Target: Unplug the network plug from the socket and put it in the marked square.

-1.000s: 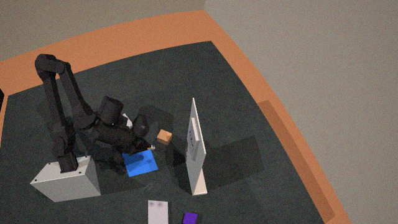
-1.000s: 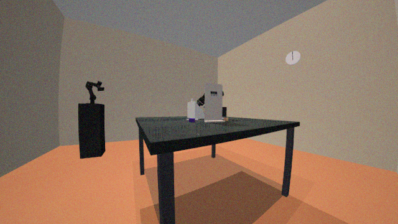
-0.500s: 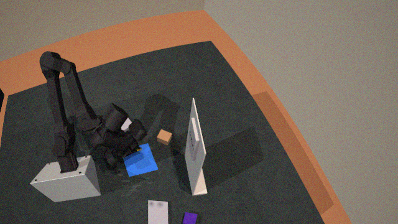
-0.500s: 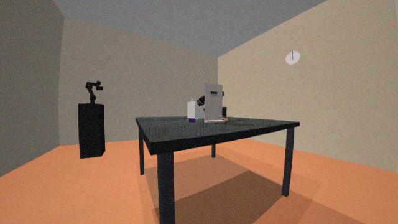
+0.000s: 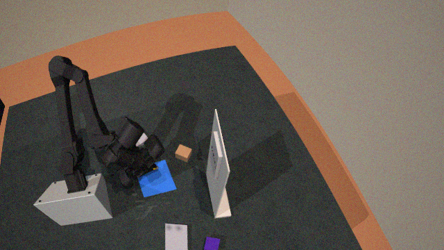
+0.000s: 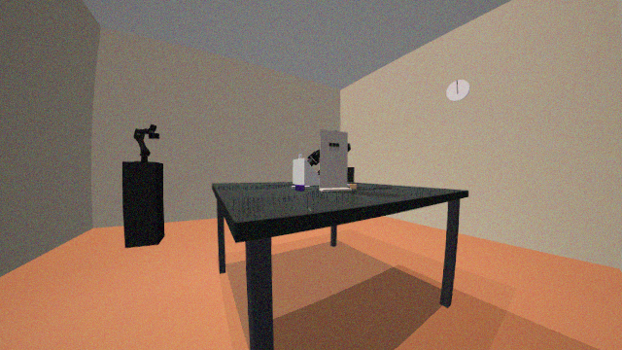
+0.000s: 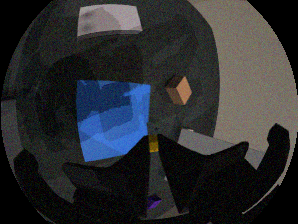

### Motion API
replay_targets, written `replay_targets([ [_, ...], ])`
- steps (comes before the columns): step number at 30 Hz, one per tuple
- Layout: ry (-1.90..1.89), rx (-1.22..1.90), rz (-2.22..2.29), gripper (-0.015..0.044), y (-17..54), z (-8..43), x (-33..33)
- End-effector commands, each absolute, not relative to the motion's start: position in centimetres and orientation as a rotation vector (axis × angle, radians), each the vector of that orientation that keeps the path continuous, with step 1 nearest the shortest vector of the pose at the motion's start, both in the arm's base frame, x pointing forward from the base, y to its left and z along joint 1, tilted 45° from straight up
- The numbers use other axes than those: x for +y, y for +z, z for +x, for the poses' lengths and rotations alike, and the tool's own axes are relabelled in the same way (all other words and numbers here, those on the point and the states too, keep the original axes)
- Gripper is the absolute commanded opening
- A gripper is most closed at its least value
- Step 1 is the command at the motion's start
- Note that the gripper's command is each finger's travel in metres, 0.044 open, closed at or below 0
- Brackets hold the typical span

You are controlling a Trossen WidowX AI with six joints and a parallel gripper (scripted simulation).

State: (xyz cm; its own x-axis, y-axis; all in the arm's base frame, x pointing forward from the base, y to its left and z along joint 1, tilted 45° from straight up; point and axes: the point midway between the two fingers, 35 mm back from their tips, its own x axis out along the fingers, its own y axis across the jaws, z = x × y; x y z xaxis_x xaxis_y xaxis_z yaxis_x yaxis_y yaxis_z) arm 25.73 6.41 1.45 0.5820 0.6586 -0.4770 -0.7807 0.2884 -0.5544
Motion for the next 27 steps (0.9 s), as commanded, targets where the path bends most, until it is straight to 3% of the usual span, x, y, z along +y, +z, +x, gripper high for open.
replay_targets([
  [1,0.97,0.176,-0.835,0.0,1.0,25.6,6.7],
  [27,0.972,0.179,-0.836,0.0,-0.3,25.7,7.9],
])
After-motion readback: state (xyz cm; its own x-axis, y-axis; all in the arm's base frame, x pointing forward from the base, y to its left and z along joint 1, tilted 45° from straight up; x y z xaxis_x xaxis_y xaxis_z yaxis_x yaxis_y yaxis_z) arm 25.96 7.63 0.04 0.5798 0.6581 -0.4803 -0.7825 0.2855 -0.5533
